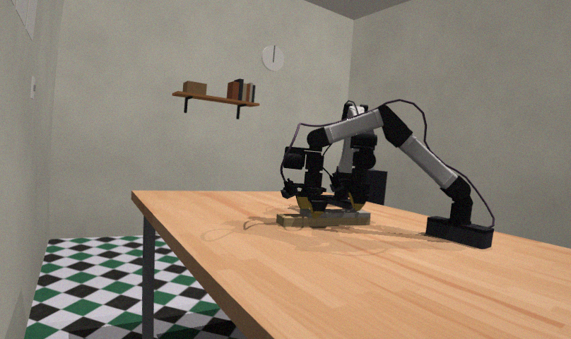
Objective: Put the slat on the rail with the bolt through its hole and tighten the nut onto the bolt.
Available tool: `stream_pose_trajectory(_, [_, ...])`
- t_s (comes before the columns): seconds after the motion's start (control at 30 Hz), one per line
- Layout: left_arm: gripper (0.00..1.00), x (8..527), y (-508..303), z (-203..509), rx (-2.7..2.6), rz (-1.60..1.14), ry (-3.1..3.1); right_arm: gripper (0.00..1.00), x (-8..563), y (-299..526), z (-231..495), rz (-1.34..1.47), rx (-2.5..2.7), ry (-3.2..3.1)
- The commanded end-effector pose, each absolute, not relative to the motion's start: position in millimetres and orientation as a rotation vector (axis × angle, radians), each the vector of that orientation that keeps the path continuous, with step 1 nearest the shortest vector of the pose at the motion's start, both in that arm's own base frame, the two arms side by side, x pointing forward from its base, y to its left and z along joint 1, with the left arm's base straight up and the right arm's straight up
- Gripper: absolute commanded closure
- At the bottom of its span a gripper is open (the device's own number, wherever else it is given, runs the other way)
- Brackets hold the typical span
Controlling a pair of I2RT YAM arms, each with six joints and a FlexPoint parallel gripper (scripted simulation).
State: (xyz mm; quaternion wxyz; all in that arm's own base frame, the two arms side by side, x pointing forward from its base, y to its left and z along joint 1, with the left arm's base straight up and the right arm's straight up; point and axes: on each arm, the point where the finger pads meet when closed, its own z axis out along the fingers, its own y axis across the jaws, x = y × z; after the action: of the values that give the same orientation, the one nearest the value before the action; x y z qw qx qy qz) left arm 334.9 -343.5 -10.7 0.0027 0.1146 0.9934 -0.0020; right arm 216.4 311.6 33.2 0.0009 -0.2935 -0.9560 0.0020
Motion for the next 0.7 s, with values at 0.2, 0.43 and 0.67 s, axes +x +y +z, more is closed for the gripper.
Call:
stream_pose_trajectory(0.2, [0.32,338.0,-345.3,-3.8,0.364,-0.025,3.099,0.64,219.6,315.3,46.4,-0.027,0.105,-3.150])
stream_pose_trajectory(0.43, [0.32,338.0,-345.3,-3.8,0.364,-0.025,3.099,0.64,219.6,315.5,48.4,-0.025,0.728,-3.071])
stream_pose_trajectory(0.67, [0.32,338.0,-345.3,-3.8,0.364,-0.025,3.099,0.64,219.6,315.7,49.7,-0.023,1.158,-2.938])
